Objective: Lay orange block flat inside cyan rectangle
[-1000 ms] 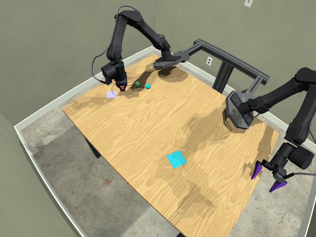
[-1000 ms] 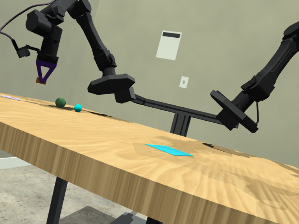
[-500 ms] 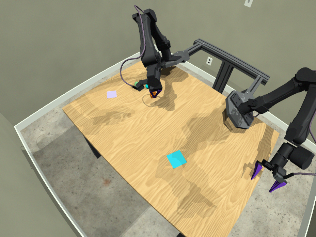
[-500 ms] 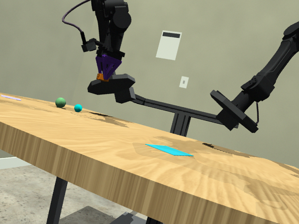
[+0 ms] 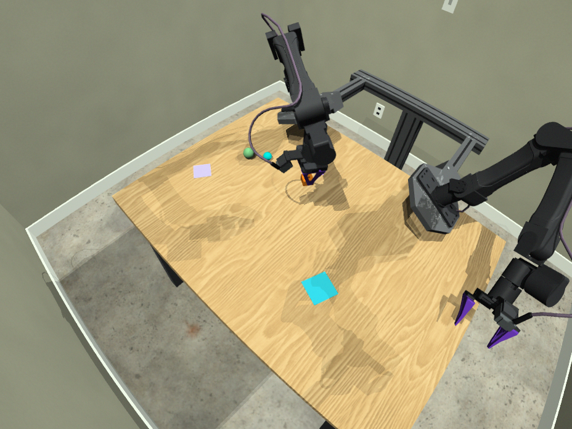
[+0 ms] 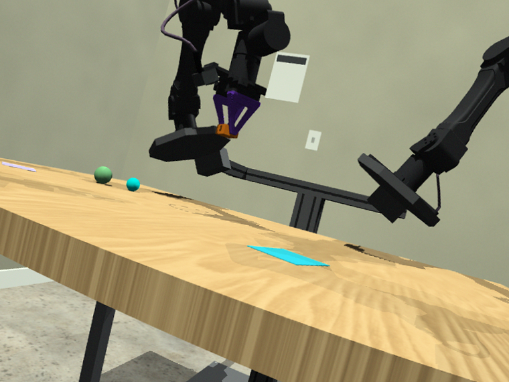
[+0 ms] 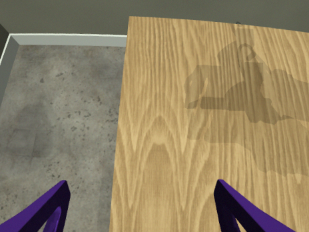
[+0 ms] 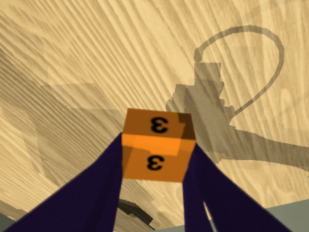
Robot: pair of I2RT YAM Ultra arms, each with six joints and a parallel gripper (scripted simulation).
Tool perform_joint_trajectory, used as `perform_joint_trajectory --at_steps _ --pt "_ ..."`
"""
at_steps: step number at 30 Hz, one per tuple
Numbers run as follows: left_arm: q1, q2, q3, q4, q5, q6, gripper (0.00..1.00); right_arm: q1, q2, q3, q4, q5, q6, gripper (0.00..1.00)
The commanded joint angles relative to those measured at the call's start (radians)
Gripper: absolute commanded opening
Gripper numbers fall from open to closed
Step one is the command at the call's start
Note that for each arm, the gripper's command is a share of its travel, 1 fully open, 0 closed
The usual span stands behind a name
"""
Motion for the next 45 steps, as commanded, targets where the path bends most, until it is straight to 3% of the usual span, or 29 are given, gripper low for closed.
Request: perform_joint_trajectory --at_steps 1,9,19,23,33,38,40,45 --pt "-0.012 -0.012 -0.015 -0.022 0.01 0.011 1.0 0.023 0.011 0.039 -0.037 -0.005 0.021 0.27" --pt "-0.012 -0.012 -0.015 -0.022 0.01 0.011 1.0 0.003 -0.059 -0.055 0.164 -0.05 -0.081 0.27" --pt "-0.012 -0.012 -0.015 -0.022 0.01 0.011 1.0 -0.059 -0.305 -0.442 0.582 -0.195 -0.302 0.27" --pt "-0.012 -0.012 -0.015 -0.022 0.01 0.011 1.0 -0.075 -0.338 -0.502 0.651 -0.228 -0.337 0.27" --pt "-0.012 -0.012 -0.015 -0.022 0.01 0.011 1.0 -0.185 -0.47 -0.797 1.042 -0.468 -0.546 0.27" --pt "-0.012 -0.012 -0.015 -0.022 0.01 0.011 1.0 -0.246 -0.474 -0.891 1.193 -0.597 -0.626 0.27" --pt "-0.012 -0.012 -0.015 -0.022 0.01 0.011 1.0 -0.246 -0.474 -0.891 1.193 -0.597 -0.626 0.27" --pt "-0.012 -0.012 -0.015 -0.022 0.01 0.011 1.0 -0.321 -0.444 -0.971 1.374 -0.775 -0.722 0.27"
